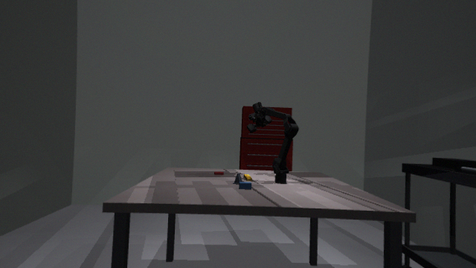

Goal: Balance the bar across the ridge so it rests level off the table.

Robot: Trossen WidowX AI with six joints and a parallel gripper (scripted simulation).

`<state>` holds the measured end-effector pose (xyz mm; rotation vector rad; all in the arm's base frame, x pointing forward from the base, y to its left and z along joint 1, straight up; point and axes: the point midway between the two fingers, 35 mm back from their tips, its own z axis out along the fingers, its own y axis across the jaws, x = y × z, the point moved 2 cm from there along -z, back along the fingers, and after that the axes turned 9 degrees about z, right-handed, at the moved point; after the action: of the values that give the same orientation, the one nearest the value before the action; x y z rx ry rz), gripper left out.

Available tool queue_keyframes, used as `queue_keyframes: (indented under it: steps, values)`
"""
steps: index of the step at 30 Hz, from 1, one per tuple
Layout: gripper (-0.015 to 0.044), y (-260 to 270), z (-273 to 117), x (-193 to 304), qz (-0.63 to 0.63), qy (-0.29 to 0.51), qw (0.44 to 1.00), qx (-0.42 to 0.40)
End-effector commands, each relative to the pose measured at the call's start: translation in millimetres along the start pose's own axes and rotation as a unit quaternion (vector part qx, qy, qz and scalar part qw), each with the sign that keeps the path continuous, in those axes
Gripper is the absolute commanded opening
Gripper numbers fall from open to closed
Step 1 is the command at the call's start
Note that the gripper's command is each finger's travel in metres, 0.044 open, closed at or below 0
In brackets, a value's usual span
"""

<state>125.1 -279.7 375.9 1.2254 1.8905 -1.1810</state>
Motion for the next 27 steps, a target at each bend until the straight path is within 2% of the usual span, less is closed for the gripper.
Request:
queue_keyframes:
  steps: [1,15,27]
  values:
    - [0.0315,27.1,12.5,18.2,0.021,0.041,0.998,-0.042]
    - [0.0315,112.0,30.6,93.6,0.112,0.225,0.958,-0.139]
    - [0.0315,163.2,18.3,166.2,0.184,0.410,0.883,-0.135]
